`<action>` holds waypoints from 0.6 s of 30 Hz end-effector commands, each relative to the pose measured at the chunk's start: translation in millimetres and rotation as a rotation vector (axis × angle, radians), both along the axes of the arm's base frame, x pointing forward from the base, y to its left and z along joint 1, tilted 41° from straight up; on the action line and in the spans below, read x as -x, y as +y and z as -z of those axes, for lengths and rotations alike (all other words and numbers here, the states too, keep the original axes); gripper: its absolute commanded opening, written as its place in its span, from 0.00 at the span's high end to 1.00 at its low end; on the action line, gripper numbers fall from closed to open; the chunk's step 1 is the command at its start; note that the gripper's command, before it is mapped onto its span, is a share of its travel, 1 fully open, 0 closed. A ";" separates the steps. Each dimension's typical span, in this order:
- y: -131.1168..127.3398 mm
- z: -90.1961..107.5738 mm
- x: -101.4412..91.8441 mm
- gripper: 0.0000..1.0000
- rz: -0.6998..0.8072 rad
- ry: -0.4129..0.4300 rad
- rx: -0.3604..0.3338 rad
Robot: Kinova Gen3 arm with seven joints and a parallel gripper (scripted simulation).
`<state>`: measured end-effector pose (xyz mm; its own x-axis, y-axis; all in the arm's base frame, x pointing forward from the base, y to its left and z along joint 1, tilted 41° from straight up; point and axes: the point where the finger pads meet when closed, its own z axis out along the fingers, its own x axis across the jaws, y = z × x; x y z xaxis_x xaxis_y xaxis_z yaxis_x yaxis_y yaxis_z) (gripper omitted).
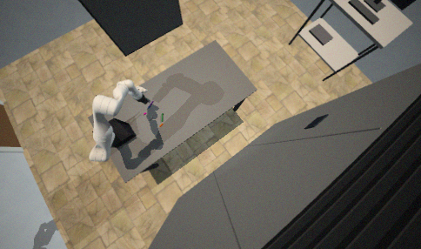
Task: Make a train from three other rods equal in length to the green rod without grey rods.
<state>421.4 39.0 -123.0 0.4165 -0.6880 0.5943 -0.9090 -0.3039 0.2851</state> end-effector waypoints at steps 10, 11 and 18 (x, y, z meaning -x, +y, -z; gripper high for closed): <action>13.5 -10.4 -1.3 0.00 -0.007 0.001 -0.008; 13.5 -10.4 -1.3 0.00 -0.007 0.001 -0.008; 13.5 -10.4 -1.3 0.00 -0.007 0.001 -0.008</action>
